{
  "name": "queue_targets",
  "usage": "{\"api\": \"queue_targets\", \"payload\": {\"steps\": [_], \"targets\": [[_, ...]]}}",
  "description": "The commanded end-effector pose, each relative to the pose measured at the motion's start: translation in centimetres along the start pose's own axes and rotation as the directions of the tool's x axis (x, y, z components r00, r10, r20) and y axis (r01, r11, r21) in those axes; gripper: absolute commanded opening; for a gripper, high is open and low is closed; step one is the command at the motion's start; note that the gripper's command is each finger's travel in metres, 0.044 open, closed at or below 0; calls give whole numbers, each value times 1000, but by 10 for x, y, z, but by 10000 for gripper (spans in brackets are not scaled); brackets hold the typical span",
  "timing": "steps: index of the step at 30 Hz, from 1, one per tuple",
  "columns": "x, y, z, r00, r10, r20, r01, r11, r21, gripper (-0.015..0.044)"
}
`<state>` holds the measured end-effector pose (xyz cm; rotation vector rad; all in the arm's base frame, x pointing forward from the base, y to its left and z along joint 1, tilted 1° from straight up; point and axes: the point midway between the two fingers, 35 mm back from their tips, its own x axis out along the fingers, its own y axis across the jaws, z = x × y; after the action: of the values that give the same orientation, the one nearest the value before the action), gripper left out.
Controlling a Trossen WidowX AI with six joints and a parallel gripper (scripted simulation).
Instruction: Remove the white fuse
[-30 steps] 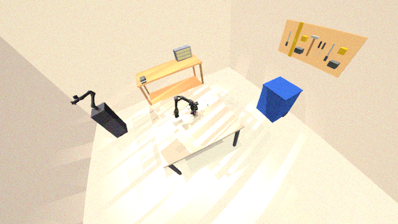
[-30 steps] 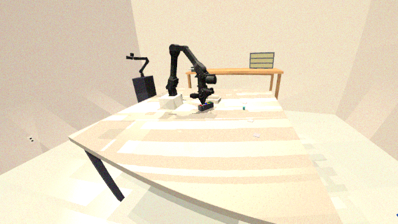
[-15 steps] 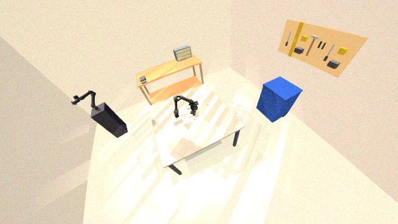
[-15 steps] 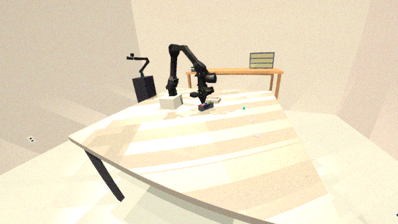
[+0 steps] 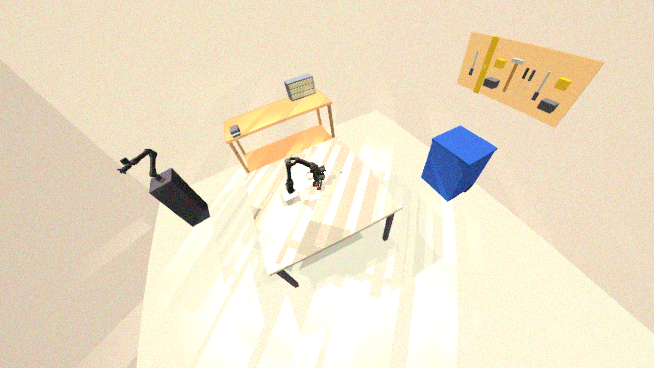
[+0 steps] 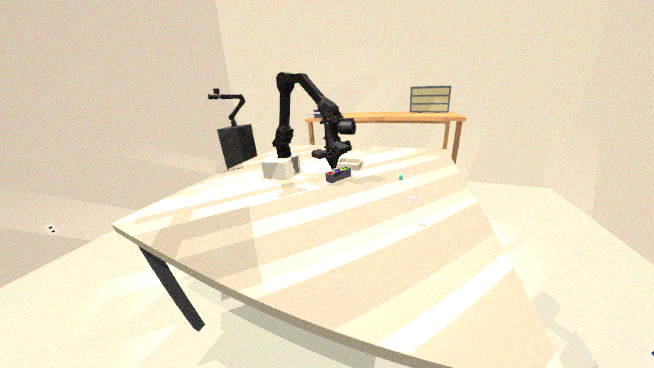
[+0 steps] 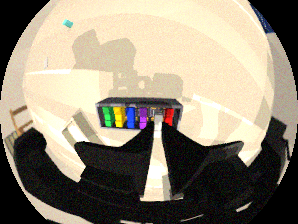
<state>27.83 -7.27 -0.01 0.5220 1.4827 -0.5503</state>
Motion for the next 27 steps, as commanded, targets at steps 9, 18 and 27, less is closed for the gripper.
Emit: {"api": "queue_targets", "payload": {"steps": [9, 18, 27], "targets": [[-7, 0, 1, 1000, 2, 2, -2, 1000, -3, 0], [-11, 0, 0, 1000, 3, 2, -3, 1000, -3, 0], [-16, 0, 0, 1000, 3, 1, -3, 1000, -4, 0]]}}
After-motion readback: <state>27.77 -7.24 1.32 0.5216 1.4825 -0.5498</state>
